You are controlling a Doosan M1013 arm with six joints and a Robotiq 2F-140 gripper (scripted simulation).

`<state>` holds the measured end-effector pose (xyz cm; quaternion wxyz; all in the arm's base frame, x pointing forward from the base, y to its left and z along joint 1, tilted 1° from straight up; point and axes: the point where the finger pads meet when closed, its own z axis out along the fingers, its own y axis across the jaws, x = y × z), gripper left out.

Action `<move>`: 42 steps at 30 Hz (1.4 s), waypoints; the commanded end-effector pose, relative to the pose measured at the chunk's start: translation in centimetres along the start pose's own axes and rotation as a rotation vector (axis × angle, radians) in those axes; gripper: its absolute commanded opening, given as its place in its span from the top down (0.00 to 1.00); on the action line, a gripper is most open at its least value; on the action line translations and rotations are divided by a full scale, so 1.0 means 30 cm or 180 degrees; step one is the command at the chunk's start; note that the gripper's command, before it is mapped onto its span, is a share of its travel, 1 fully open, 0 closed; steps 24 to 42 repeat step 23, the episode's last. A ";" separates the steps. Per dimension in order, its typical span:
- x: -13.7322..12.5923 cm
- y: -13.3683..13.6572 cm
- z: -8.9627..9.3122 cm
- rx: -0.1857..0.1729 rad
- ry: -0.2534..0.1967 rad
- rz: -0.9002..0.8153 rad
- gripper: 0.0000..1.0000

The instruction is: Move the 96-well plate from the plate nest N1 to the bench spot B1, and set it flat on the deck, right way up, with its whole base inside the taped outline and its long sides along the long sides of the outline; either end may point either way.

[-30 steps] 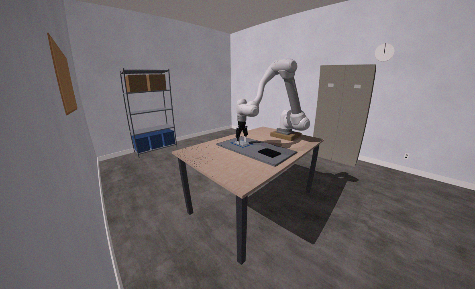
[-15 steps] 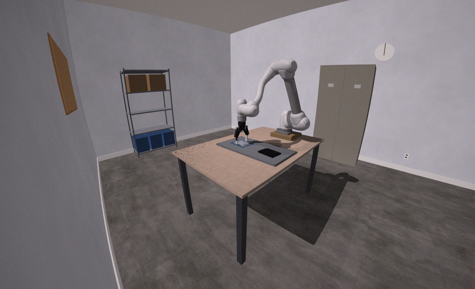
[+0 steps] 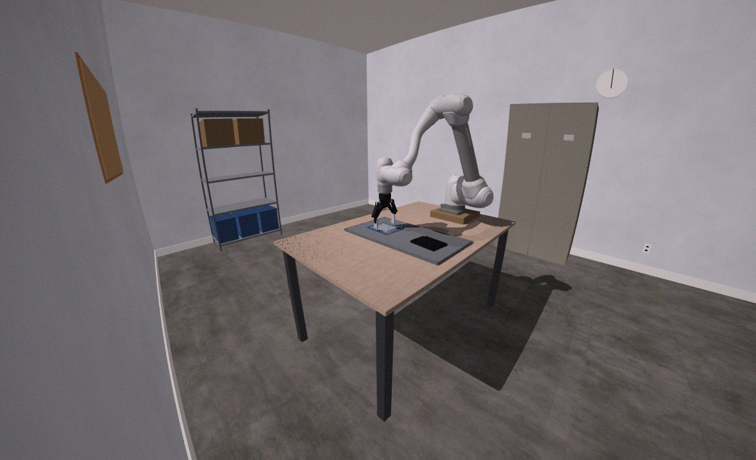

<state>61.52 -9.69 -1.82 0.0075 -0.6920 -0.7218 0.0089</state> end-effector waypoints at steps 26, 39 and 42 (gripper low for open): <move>0.000 0.000 -0.116 -0.0001 0.0001 0.0000 0.00; 0.000 0.000 -0.116 -0.0001 0.0001 0.0000 0.00; 0.000 0.000 -0.116 -0.0001 0.0001 0.0000 0.00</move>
